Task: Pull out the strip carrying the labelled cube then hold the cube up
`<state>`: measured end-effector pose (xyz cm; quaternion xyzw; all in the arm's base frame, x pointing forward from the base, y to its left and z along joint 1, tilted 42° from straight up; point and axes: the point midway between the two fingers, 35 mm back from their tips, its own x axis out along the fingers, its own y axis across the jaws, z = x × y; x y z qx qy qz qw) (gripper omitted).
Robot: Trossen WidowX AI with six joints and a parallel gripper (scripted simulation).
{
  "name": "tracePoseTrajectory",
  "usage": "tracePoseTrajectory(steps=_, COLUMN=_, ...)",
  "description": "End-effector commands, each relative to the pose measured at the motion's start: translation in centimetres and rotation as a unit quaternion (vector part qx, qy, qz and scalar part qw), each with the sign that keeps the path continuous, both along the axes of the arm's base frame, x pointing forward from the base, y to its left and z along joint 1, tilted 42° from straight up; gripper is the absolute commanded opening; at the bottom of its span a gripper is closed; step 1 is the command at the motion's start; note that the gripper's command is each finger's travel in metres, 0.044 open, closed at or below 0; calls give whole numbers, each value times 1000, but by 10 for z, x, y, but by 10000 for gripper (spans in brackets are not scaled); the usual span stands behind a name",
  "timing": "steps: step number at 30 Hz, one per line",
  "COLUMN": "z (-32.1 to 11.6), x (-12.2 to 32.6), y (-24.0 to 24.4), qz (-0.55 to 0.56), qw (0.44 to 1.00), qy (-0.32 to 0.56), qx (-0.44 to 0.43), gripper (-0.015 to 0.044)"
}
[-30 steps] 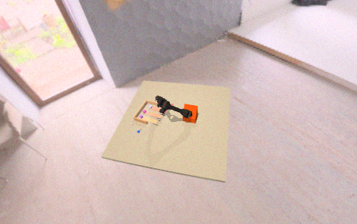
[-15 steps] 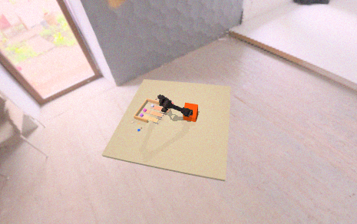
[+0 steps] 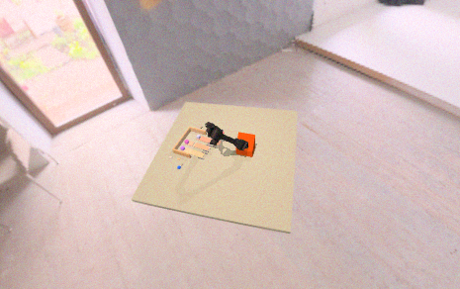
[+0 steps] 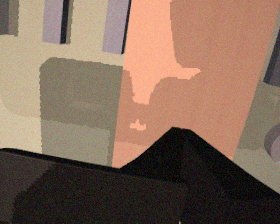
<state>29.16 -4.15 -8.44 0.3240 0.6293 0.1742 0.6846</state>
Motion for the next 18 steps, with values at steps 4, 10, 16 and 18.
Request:
tracePoseTrajectory(steps=4, z=-3, x=-18, y=7, qz=5, qw=1000, qy=12, qx=3, gripper=0)
tracePoseTrajectory(steps=10, z=-3, x=-26, y=9, qz=5, qw=1000, qy=13, qx=3, gripper=0)
tracePoseTrajectory(steps=16, z=-2, x=-35, y=11, qz=5, qw=1000, qy=13, qx=3, gripper=0)
tracePoseTrajectory(steps=18, z=-2, x=-38, y=12, qz=5, qw=1000, qy=13, qx=3, gripper=0)
